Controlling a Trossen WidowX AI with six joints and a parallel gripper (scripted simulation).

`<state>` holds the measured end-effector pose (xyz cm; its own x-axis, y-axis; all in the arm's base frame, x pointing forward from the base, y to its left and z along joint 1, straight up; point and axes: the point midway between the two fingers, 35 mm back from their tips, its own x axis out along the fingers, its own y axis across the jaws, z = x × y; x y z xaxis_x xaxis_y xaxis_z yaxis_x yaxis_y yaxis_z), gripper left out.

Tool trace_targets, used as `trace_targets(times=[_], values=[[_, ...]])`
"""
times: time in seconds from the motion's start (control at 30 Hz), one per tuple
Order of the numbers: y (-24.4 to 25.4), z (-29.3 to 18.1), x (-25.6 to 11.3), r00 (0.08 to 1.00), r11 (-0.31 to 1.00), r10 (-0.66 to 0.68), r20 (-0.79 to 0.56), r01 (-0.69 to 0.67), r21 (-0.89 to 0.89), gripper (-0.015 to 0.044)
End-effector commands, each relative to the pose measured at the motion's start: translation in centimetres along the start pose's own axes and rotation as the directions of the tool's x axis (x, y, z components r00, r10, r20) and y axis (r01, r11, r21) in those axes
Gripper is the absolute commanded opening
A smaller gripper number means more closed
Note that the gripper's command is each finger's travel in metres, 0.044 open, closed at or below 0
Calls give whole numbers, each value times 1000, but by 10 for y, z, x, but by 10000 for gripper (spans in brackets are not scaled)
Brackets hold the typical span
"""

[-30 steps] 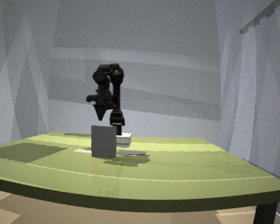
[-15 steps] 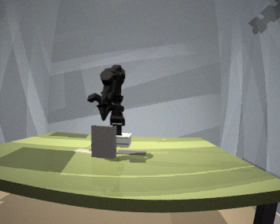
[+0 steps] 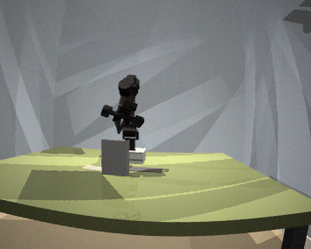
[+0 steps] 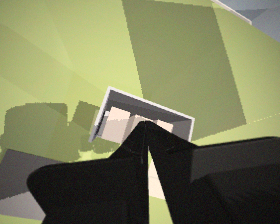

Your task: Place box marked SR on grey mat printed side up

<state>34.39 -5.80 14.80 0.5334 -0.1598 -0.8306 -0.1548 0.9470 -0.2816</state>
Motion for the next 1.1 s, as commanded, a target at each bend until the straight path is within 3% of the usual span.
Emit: trace_targets(times=[0.0,0.5,1.07], values=[[4,0,-1,999,996,-18,36,15,93,0],[21,-3,-9,977,881,-77,198,-27,473,0],[36,-27,36,977,878,-77,200,-28,477,0]])
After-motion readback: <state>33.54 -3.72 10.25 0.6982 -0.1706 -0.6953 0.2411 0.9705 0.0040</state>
